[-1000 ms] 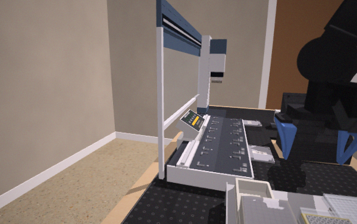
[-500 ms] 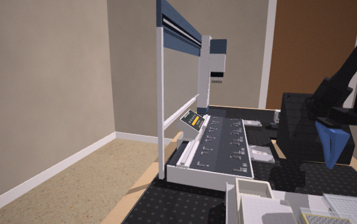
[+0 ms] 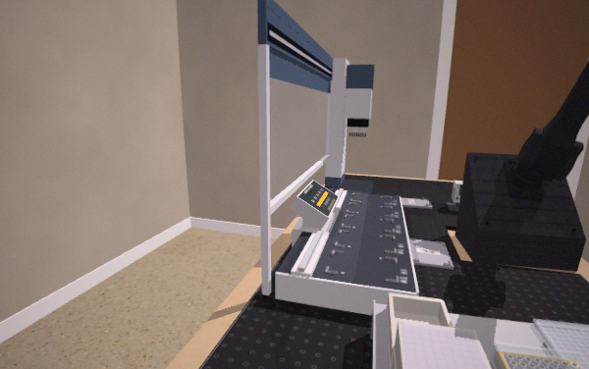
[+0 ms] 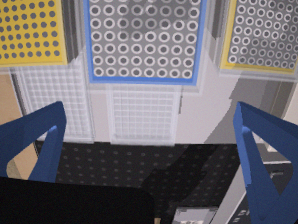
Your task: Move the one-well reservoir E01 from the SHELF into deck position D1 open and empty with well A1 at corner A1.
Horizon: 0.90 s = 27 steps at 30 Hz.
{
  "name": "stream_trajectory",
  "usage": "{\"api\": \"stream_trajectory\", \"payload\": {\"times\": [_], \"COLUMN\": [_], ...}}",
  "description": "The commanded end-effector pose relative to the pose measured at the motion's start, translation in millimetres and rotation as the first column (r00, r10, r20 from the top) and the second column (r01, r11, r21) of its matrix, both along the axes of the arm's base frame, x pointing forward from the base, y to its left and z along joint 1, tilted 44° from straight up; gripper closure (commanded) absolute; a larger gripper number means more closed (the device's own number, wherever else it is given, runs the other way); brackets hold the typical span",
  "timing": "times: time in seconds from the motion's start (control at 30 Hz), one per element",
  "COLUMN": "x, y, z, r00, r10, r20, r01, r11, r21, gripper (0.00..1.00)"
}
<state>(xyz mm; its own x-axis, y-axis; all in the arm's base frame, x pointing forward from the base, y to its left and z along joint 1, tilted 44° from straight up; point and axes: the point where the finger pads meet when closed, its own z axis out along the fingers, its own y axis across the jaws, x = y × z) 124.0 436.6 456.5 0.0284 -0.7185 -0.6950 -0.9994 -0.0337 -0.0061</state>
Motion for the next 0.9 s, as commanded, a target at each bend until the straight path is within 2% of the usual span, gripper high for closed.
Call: {"api": "stream_trajectory", "payload": {"times": [0.0, 0.27, 0.4, 0.47, 0.5, 0.57, 0.8, 0.87], "x": [-18.6, -51.1, -70.2, -70.2, -76.7, -83.8, -116.4, -117.9], "y": [-8.8, 14.8, 17.3, 17.3, 6.9, 23.1, 31.5, 13.6], "z": [50.8, 43.5, 52.1, 52.1, 66.7, 53.8, 63.9, 84.1], "r00": [1.000, 1.000, 1.000, 1.000, 1.000, 1.000, 1.000, 1.000], "r10": [-0.016, -0.016, -0.016, -0.016, -0.015, -0.016, -0.016, -0.015], "r20": [0.003, -0.017, -0.018, -0.018, -0.015, -0.021, -0.026, -0.025], "r01": [0.016, 0.017, 0.017, 0.017, 0.016, 0.017, 0.017, 0.017], "r11": [0.996, 0.999, 0.998, 0.998, 0.996, 0.999, 0.999, 0.995], "r21": [0.090, 0.047, 0.055, 0.055, 0.085, 0.049, 0.051, 0.096], "gripper": [0.00, 0.00, 0.00, 0.00, 0.00, 0.00, 0.00, 0.00]}}
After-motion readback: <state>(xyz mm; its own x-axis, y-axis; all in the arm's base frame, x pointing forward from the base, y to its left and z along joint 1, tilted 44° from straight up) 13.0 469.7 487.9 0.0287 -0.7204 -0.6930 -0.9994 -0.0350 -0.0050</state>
